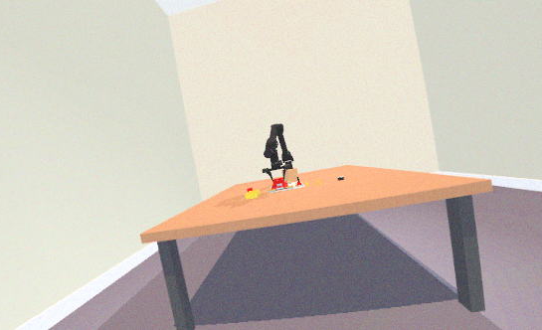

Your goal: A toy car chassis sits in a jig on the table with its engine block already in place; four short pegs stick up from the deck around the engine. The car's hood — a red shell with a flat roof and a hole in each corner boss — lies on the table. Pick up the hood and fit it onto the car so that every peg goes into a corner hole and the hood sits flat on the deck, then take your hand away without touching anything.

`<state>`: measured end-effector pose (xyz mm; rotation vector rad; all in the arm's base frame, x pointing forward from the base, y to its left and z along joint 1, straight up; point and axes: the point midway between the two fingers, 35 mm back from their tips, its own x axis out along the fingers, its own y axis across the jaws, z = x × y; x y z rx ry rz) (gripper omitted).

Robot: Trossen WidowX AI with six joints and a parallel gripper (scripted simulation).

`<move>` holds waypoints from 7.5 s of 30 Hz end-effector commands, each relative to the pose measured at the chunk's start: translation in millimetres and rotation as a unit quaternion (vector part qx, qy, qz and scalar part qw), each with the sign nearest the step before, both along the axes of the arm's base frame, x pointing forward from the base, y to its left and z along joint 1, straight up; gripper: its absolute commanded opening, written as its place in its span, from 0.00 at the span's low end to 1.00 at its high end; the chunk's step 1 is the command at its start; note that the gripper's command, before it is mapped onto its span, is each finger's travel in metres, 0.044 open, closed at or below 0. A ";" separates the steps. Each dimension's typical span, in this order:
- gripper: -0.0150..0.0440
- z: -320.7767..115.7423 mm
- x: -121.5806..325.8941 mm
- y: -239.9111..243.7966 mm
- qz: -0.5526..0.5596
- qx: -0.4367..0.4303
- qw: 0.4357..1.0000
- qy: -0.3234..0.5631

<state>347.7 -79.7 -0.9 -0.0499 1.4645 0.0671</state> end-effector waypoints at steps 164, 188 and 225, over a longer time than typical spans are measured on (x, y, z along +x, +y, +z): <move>0.88 -11.4 2.9 1.5 -0.001 -0.001 1.000 -0.015; 1.00 57.3 4.4 2.2 -0.001 -0.008 0.999 0.035; 1.00 57.3 4.4 2.2 -0.001 -0.008 0.999 0.035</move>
